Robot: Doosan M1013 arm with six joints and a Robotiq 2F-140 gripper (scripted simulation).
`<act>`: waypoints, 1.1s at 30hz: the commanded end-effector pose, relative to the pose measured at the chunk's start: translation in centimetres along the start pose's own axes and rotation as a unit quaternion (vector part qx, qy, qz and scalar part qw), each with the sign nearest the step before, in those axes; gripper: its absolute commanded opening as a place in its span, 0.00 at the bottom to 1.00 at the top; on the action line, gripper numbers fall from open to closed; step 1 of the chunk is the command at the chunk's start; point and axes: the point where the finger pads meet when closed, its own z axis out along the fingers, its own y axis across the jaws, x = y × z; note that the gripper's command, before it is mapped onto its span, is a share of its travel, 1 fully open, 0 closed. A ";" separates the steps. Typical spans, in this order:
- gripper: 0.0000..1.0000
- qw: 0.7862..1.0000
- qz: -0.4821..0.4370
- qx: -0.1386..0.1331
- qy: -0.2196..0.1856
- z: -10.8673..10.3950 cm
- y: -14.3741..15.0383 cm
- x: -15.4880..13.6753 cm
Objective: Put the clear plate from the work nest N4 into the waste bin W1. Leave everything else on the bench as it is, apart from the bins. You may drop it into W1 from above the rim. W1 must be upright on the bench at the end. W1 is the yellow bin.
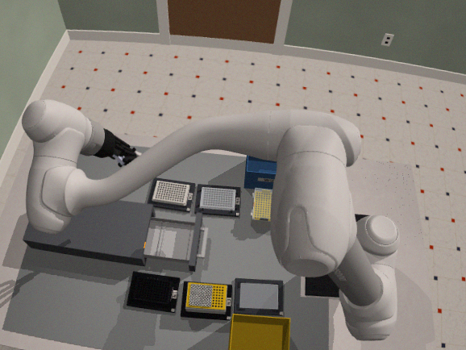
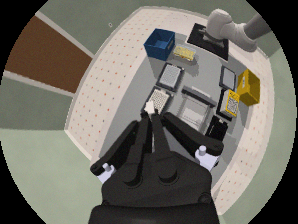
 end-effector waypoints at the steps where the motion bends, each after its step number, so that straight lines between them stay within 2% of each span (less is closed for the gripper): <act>1: 0.10 0.998 -0.062 0.000 -0.013 0.2 0.9 0.4; 10: 0.10 0.977 -0.207 0.006 -0.043 0.9 3.5 1.6; 12: 0.10 0.977 -0.207 0.006 -0.043 0.9 3.5 1.6; 15: 0.10 0.966 -0.254 0.010 -0.053 1.3 4.9 2.1; 21: 0.10 0.935 -0.347 0.020 -0.072 1.9 6.8 2.9; 27: 0.10 0.895 -0.436 0.034 -0.090 2.7 9.1 3.7; 29: 0.10 0.895 -0.436 0.034 -0.090 2.7 9.1 3.7; 33: 0.10 0.863 -0.493 0.045 -0.100 3.3 10.9 4.3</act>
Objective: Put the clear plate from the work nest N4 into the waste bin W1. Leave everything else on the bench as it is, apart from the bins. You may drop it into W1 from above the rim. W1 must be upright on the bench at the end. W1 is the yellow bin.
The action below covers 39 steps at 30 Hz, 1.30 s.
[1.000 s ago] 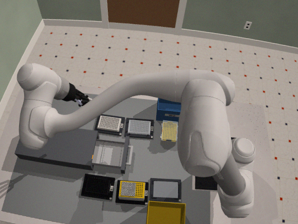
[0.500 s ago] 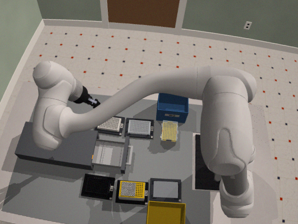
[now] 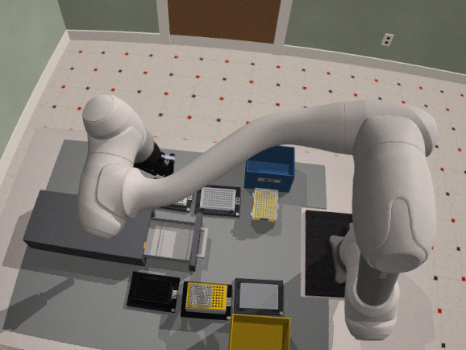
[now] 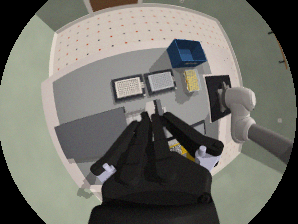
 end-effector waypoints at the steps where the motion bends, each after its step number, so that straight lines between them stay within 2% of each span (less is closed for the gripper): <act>1: 0.10 0.998 -0.059 0.011 -0.009 0.5 1.4 -0.9; 11: 0.10 0.974 -0.220 0.043 -0.026 1.8 4.6 -3.0; 13: 0.10 0.974 -0.220 0.043 -0.026 1.8 4.6 -3.0; 16: 0.10 0.962 -0.267 0.054 -0.028 2.3 5.8 -3.8; 28: 0.10 0.891 -0.443 0.099 -0.030 4.2 9.7 -6.6; 30: 0.10 0.891 -0.443 0.099 -0.030 4.2 9.7 -6.6; 39: 0.10 0.822 -0.553 0.131 -0.021 5.9 12.7 -8.7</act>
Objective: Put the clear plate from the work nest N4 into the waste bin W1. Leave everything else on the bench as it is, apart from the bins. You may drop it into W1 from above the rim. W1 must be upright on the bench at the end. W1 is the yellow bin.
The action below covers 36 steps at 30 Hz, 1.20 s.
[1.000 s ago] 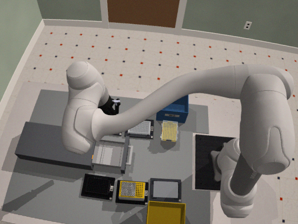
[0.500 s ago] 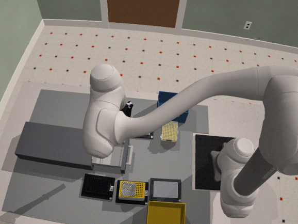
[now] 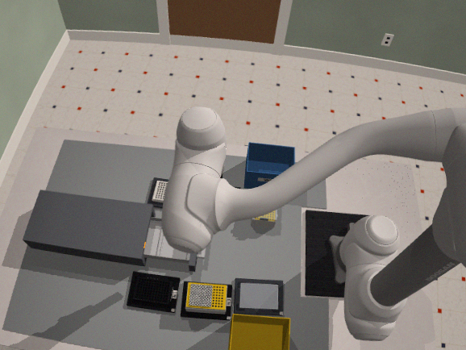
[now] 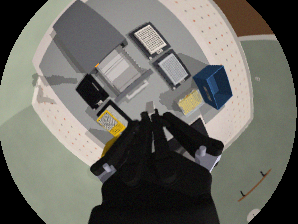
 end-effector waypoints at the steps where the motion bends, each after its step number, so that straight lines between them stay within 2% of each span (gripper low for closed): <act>1: 0.10 0.998 -0.056 0.014 0.005 0.6 -0.1 -1.6; 5: 0.10 0.993 -0.112 0.025 0.012 1.3 -0.2 -3.2; 8: 0.10 0.992 -0.120 0.026 0.013 1.4 -0.2 -3.5; 13: 0.10 0.979 -0.199 0.040 0.026 2.3 -0.3 -5.4; 28: 0.10 0.979 -0.199 0.040 0.026 2.5 -0.3 -5.8; 29: 0.70 0.976 -0.213 0.040 0.026 2.7 -0.1 -5.6; 36: 0.70 0.976 -0.213 0.040 0.026 4.0 1.9 -4.0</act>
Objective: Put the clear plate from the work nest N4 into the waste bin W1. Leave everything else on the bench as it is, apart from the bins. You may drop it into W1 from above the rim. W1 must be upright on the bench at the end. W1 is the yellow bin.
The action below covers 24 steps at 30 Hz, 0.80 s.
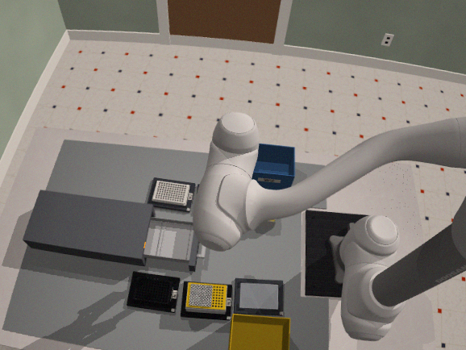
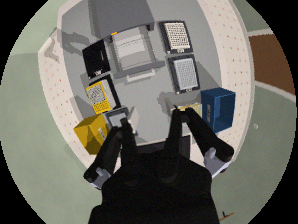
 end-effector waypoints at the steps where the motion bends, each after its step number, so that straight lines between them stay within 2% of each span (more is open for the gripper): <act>1: 0.70 1.000 0.000 0.000 0.000 0.6 1.2 0.3; 24: 0.70 1.000 0.000 0.000 0.000 3.8 7.9 1.8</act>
